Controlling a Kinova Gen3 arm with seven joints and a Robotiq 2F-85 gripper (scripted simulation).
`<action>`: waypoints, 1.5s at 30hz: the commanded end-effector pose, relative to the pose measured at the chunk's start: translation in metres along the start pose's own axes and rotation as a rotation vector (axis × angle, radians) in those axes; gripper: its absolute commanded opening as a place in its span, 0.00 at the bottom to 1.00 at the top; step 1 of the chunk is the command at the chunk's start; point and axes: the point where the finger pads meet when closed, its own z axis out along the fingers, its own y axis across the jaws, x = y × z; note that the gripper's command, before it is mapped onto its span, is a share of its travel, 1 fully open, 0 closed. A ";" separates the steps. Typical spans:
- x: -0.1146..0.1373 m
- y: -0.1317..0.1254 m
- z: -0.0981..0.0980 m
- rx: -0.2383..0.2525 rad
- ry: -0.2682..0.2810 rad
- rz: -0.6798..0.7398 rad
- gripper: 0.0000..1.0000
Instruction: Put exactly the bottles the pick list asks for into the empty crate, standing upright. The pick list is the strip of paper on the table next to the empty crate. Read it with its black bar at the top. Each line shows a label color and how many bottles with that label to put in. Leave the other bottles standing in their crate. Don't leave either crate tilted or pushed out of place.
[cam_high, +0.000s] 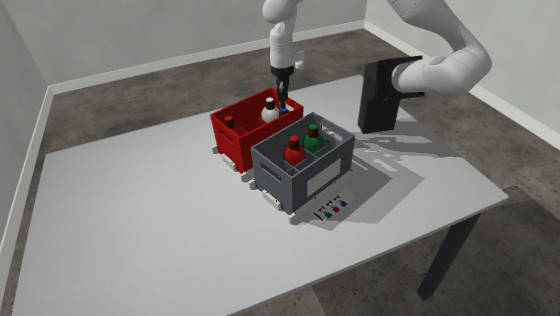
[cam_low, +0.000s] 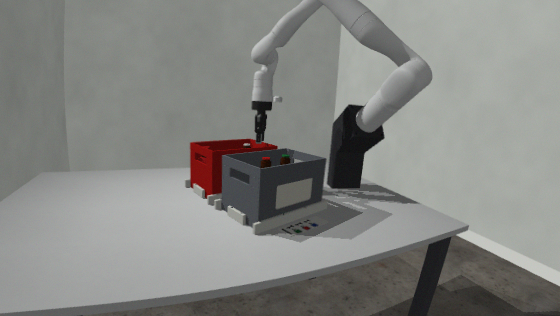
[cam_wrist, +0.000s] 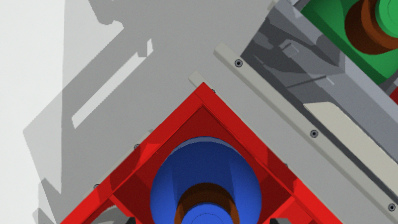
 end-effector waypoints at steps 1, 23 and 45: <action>-0.001 0.000 0.002 0.001 -0.002 0.000 0.67; -0.001 0.000 0.026 0.001 -0.002 0.000 0.67; -0.001 0.000 0.044 0.001 -0.002 0.000 0.67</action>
